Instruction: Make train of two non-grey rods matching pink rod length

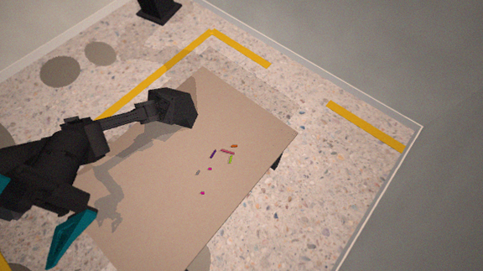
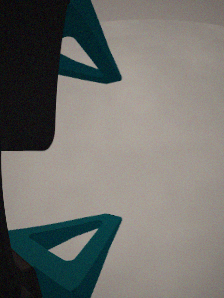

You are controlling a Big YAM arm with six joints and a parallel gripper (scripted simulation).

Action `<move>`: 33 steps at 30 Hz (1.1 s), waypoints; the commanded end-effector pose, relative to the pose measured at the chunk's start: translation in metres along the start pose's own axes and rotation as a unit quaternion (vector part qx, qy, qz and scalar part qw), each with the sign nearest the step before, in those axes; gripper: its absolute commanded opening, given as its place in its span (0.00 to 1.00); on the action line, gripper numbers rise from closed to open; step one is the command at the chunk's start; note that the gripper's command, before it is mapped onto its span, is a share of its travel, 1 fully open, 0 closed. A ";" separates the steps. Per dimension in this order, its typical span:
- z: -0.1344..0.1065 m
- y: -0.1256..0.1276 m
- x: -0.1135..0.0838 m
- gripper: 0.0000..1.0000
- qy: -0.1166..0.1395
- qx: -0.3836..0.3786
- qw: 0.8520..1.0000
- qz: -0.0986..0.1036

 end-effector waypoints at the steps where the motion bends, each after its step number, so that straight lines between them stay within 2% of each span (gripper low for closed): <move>1: -0.011 -0.016 0.002 1.00 0.009 -0.050 0.999 -0.012; 2: -0.025 -0.036 -0.003 1.00 0.023 -0.086 0.996 -0.025; 4: -0.024 -0.034 -0.002 1.00 0.022 -0.085 0.996 -0.024; 5: -0.016 -0.024 0.004 1.00 0.012 -0.078 0.997 -0.017; 6: -0.039 -0.057 -0.008 1.00 0.038 -0.125 0.991 -0.038; 8: -0.039 -0.057 -0.008 1.00 0.038 -0.125 0.991 -0.038; 10: -0.030 -0.044 0.000 1.00 0.026 -0.116 0.992 -0.029; 11: -0.054 -0.080 -0.014 1.00 0.054 -0.167 0.983 -0.052; 15: -0.054 -0.080 -0.014 1.00 0.054 -0.167 0.983 -0.052; 16: -0.045 -0.067 -0.006 1.00 0.041 -0.159 0.985 -0.043; 17: -0.070 -0.106 -0.021 1.00 0.073 -0.214 0.972 -0.066; 19: -0.070 -0.106 -0.021 1.00 0.073 -0.214 0.972 -0.066; 24: -0.049 -0.081 -0.010 1.00 0.052 -0.200 0.977 -0.053; 26: -0.049 -0.081 -0.010 1.00 0.052 -0.200 0.977 -0.053; 27: -0.085 -0.136 -0.030 1.00 0.094 -0.263 0.957 -0.081; 32: -0.085 -0.136 -0.030 1.00 0.094 -0.263 0.957 -0.081; 33: -0.076 -0.121 -0.020 1.00 0.080 -0.254 0.961 -0.072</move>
Point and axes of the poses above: the point where the finger pads meet when closed, its own x axis out along the fingers, its own y axis across the jaws, z = x × y, the point moved 9 cm from there along -x, back along the fingers, and after that the axes turned 15 degrees about x, right-handed, at the moved point
